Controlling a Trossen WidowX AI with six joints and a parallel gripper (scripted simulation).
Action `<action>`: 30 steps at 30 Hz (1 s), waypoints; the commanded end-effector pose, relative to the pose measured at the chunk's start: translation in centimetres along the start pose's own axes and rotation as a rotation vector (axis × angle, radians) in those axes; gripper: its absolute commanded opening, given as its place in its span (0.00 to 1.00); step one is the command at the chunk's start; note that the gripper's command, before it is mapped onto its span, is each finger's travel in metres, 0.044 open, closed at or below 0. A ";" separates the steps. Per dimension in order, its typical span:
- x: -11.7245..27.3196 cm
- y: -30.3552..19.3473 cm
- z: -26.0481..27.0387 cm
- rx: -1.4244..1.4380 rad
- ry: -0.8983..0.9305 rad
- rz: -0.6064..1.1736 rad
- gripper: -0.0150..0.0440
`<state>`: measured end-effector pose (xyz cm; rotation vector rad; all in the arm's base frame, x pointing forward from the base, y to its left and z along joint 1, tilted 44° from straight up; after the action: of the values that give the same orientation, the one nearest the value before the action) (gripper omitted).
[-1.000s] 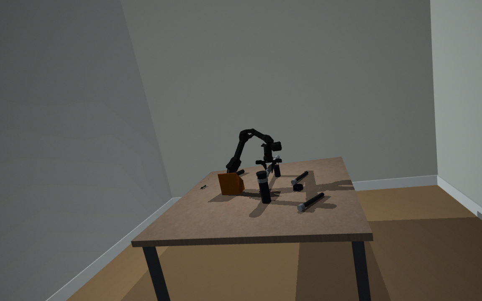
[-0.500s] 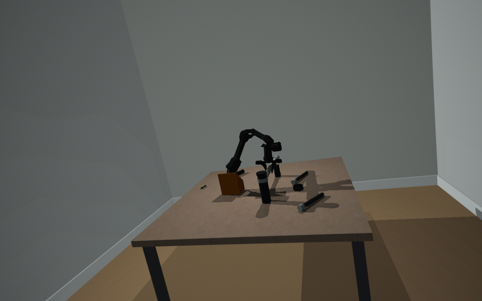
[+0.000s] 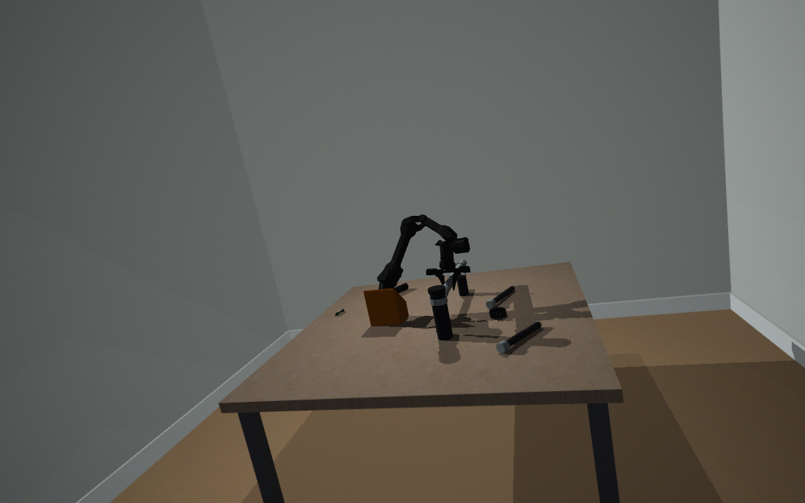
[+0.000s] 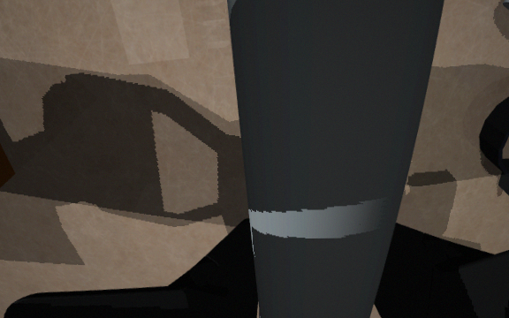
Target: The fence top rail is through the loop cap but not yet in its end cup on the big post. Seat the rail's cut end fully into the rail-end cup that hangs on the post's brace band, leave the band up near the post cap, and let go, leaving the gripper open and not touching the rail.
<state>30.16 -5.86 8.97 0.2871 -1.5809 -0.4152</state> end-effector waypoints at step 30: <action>-0.3 -1.5 -0.2 0.000 0.001 -0.001 0.39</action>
<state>30.25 -7.07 8.08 0.2895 -1.5792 -0.4166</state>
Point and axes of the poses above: the point midway between the two fingers, 35 mm back from their tips, its own x axis back along the fingers, its own z axis across the jaws, y = z × x, the point moved 5 cm from there along x, back along the fingers, and after that the axes turned 5 degrees about -x, right-handed, at the moved point
